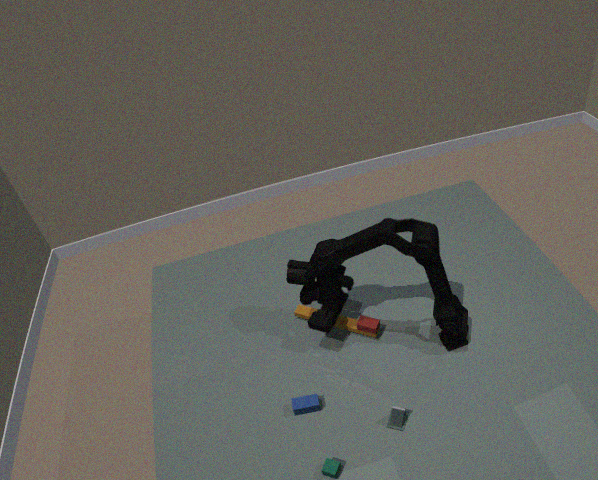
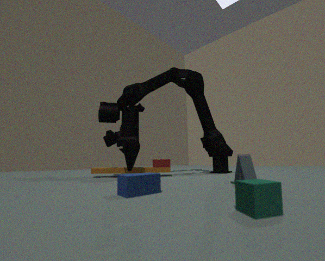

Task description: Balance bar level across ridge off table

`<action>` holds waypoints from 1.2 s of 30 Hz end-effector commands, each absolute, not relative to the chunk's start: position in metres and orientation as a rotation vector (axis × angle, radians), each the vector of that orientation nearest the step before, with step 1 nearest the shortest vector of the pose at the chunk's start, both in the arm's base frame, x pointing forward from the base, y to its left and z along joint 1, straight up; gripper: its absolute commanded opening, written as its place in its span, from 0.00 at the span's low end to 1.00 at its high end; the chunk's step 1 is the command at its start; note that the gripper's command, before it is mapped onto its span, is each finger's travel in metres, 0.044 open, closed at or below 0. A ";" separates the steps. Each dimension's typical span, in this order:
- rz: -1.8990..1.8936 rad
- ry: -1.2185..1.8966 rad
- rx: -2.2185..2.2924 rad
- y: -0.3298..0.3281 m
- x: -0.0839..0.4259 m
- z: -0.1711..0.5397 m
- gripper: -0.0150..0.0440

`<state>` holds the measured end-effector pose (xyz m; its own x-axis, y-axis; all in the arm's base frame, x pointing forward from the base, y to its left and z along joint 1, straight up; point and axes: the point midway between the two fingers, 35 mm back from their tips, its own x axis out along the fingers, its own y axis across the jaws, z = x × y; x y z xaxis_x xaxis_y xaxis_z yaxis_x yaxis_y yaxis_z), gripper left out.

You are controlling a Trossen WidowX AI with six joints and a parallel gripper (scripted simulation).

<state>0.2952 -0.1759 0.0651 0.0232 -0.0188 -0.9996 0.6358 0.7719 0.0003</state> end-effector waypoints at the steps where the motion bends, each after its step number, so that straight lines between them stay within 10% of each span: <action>1: -0.545 1.469 0.528 -0.177 0.297 0.078 0.25; 36: -0.542 1.469 0.531 -0.173 0.291 0.165 0.25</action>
<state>0.2922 -0.1740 0.1567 0.0253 -0.0200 -0.9995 0.6357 0.7719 0.0007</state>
